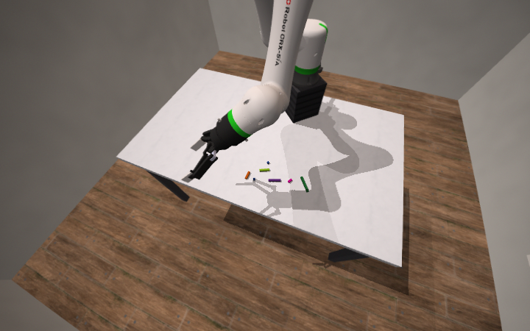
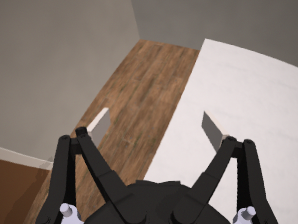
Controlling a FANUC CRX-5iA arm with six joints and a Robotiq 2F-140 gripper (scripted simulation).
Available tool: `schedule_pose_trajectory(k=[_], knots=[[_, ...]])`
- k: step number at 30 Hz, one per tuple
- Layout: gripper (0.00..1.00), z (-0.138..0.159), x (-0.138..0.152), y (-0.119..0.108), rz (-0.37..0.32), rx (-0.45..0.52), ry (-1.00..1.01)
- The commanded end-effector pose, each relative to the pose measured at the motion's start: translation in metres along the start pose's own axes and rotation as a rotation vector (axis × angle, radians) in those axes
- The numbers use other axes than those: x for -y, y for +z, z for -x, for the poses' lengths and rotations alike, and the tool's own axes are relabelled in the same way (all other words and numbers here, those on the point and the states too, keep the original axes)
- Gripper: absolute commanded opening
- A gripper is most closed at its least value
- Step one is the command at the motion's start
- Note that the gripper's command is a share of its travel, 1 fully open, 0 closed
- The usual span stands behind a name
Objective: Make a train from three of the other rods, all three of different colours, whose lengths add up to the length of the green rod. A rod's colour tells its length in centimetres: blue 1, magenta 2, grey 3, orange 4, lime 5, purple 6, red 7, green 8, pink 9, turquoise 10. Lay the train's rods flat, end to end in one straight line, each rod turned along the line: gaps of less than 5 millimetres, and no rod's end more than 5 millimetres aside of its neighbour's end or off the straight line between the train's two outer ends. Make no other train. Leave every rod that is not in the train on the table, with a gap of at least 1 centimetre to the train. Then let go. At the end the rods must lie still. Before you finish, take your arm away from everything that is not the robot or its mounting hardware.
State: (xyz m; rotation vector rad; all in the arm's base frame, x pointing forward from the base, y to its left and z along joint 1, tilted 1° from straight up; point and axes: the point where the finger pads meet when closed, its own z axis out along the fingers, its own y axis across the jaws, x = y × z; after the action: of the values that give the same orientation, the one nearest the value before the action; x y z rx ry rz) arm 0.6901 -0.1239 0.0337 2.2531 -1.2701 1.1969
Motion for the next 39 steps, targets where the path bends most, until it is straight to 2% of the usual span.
schedule_pose_trajectory(k=[1,5,9,17,19,20,23,24,27,28,31,33,38,39], knots=[[1.0,0.0,0.0,0.0,0.0,0.0,0.0],[1.0,0.001,0.003,0.0,-0.012,0.006,-0.019],[1.0,0.016,0.024,-0.002,-0.11,0.056,-0.181],[1.0,0.05,0.041,-0.011,-0.25,0.131,-0.448],[1.0,0.05,0.041,-0.011,-0.25,0.131,-0.448],[1.0,0.065,0.042,-0.016,-0.297,0.159,-0.549],[1.0,0.071,0.041,-0.018,-0.314,0.17,-0.586],[1.0,0.084,0.038,-0.023,-0.35,0.194,-0.67],[1.0,0.091,0.036,-0.026,-0.368,0.206,-0.712],[1.0,0.107,0.03,-0.032,-0.405,0.233,-0.801],[1.0,0.114,0.026,-0.034,-0.422,0.246,-0.844],[1.0,0.135,0.012,-0.043,-0.467,0.284,-0.961],[1.0,0.138,0.01,-0.044,-0.473,0.289,-0.978],[1.0,0.162,-0.011,-0.054,-0.522,0.336,-1.111]])
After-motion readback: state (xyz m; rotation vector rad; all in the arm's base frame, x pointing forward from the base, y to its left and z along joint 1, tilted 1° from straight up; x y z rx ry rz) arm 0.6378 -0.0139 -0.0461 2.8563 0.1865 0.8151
